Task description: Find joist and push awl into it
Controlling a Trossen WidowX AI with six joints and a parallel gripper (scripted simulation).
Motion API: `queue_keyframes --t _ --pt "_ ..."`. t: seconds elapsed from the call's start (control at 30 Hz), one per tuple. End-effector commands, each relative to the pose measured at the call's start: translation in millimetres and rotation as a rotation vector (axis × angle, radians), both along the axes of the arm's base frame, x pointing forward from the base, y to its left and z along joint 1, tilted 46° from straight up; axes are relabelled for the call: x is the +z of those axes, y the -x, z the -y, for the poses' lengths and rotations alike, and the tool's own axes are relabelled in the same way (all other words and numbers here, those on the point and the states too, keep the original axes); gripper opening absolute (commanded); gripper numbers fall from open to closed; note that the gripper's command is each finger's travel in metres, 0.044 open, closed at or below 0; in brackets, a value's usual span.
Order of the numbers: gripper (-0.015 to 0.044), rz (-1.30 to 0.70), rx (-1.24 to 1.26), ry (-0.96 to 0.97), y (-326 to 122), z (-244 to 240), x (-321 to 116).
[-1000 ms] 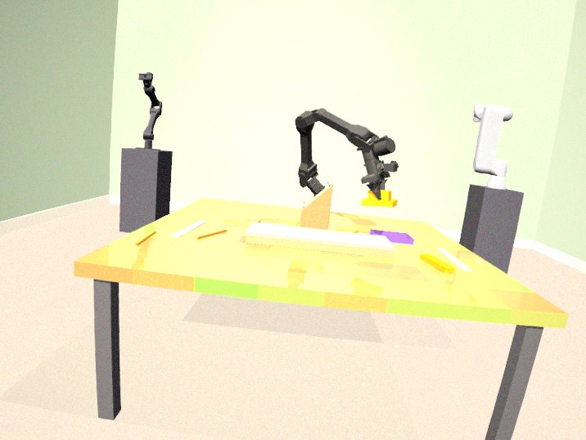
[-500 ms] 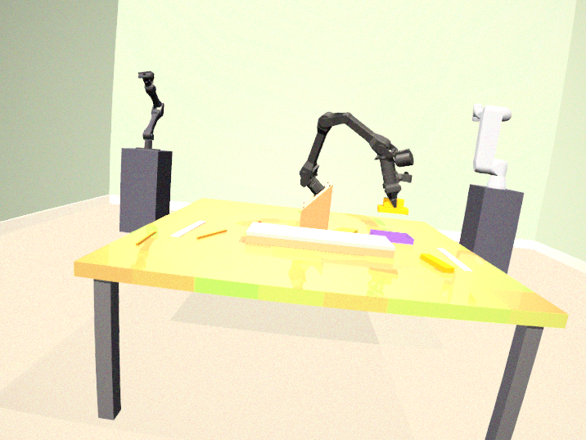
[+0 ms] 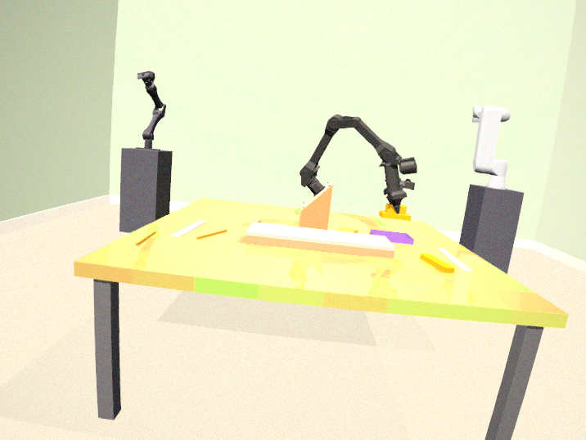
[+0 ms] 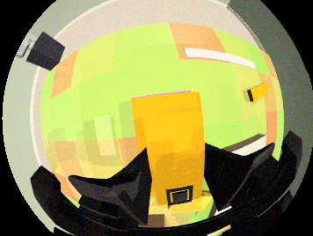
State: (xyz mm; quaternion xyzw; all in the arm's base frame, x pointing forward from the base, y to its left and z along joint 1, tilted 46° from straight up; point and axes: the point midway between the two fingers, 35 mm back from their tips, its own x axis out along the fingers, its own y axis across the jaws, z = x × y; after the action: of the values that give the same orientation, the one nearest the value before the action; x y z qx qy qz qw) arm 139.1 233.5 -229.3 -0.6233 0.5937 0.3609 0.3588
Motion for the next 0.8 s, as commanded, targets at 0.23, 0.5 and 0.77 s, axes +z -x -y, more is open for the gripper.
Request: queue_keyframes --t 0.23,0.5,0.77 --pt "0.0 -0.004 0.006 0.002 -1.7 18.9 -21.0" --pt "0.0 -0.003 0.006 0.002 -2.8 34.1 -35.8" --pt "0.0 -0.003 0.006 0.004 -3.0 49.8 -49.6"
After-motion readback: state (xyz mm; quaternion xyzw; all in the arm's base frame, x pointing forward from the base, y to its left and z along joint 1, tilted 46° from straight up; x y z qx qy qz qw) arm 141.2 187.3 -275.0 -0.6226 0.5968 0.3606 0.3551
